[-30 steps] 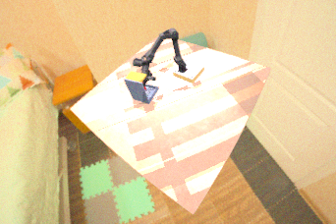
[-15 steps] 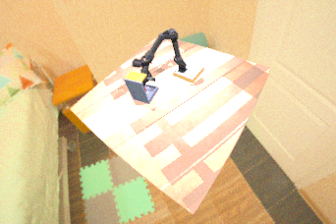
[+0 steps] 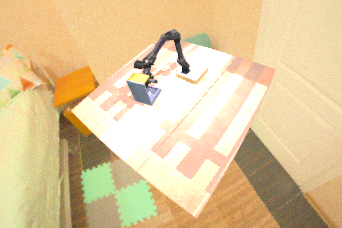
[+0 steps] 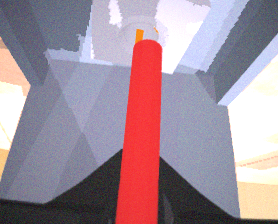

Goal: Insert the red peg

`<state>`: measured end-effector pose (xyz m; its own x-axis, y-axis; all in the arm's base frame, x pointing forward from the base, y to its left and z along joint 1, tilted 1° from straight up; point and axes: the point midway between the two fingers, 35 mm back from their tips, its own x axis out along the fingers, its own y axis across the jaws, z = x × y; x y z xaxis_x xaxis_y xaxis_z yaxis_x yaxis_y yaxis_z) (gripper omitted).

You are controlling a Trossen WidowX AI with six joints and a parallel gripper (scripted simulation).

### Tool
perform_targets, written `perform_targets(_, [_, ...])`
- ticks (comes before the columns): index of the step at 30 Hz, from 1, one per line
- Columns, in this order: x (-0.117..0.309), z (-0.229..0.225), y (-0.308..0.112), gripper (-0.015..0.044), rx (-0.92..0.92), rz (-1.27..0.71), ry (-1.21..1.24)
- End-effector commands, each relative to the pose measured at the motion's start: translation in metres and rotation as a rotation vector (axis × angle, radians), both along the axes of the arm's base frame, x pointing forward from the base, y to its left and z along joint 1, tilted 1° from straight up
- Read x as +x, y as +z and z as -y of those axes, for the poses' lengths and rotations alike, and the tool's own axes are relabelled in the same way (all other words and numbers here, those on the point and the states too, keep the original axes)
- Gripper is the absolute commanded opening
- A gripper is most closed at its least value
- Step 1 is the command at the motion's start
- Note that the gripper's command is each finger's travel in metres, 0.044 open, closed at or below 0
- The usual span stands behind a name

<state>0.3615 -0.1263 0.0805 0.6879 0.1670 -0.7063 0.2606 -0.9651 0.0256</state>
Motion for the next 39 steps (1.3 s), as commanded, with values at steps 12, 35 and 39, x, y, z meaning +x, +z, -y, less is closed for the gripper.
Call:
perform_targets(12, [0.006,0.004,0.000,0.0000,-0.003,0.003,-0.005])
perform_targets(35, [0.006,0.004,-0.024,0.0000,-0.003,0.003,-0.005])
perform_targets(39, [0.006,0.004,-0.028,0.0000,-0.003,0.003,-0.005])
